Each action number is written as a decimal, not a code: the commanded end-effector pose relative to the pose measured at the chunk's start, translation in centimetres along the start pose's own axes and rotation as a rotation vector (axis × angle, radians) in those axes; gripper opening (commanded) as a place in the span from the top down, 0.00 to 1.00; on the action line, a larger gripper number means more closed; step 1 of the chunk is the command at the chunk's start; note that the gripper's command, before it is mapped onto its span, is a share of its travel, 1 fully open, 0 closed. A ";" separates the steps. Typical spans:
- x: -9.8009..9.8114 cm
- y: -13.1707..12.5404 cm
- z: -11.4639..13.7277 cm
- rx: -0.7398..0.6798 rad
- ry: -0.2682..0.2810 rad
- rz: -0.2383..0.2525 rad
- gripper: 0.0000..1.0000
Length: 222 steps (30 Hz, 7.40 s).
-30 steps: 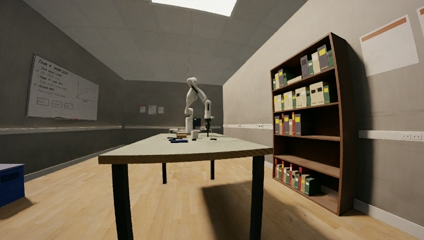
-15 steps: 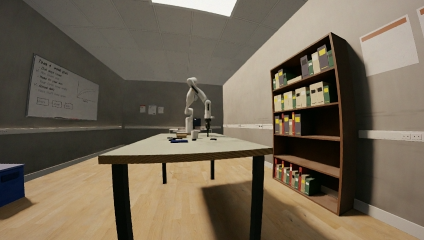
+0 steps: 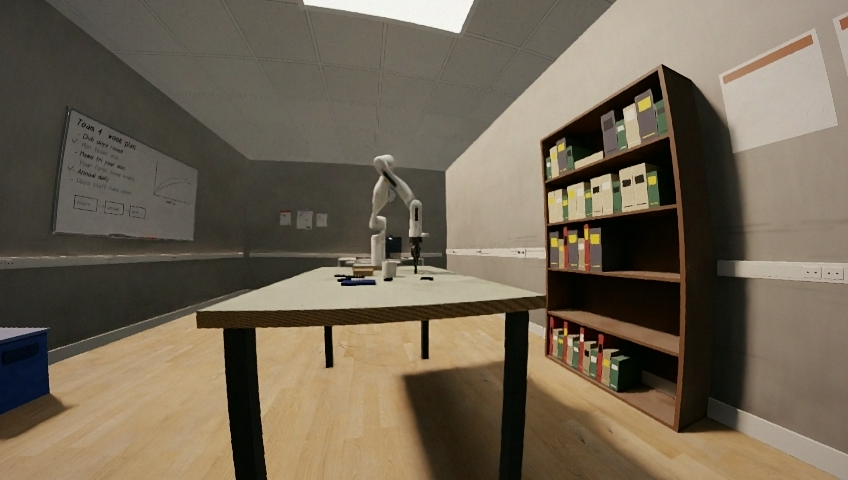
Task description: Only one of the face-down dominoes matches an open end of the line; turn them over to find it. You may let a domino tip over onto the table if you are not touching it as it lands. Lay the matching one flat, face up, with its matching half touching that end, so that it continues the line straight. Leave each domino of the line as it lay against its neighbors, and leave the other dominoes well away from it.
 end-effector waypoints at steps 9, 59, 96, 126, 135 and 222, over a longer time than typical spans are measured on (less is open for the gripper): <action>0.0 0.0 0.0 0.000 0.002 -0.001 0.65; 0.0 0.1 -0.7 0.000 0.060 0.002 0.65; -0.1 0.1 -2.0 0.000 0.164 0.007 0.65; -1.1 0.3 -5.0 0.000 0.175 0.008 0.65; -1.4 0.3 -5.3 0.000 0.175 0.008 0.65; -4.2 0.4 -6.9 0.000 0.175 0.008 0.65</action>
Point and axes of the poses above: the point where the finger pads meet when closed, its own x axis back along the fingers, its own y axis across the jaws, z = x × y, the point moved 6 cm from there along x, back along the fingers, and after that the axes turned 3 degrees about -x, right-handed, at the moved point
